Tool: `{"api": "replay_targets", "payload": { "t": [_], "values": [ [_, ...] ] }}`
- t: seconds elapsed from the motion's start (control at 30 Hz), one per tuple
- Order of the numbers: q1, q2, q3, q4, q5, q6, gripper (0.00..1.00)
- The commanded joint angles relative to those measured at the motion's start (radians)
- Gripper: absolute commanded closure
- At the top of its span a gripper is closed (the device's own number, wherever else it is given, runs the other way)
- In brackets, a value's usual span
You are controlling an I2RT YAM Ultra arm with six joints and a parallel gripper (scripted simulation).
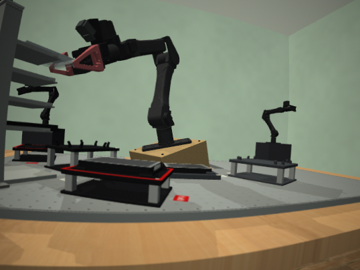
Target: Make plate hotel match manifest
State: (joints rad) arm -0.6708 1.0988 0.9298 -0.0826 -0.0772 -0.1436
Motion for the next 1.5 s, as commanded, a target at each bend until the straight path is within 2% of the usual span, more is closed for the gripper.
{"api": "replay_targets", "payload": {
  "t": [0.0,0.83,0.87,1.47],
  "values": [
    [0.001,-0.004,0.005,0.001,0.0,0.0,0.0],
    [0.001,-0.004,0.005,0.001,0.0,0.0,0.0],
    [0.003,-0.018,0.034,-0.042,0.003,0.001,0.0],
    [-0.015,-0.126,-0.041,-0.076,-0.015,-0.003,0.0]
  ]
}}
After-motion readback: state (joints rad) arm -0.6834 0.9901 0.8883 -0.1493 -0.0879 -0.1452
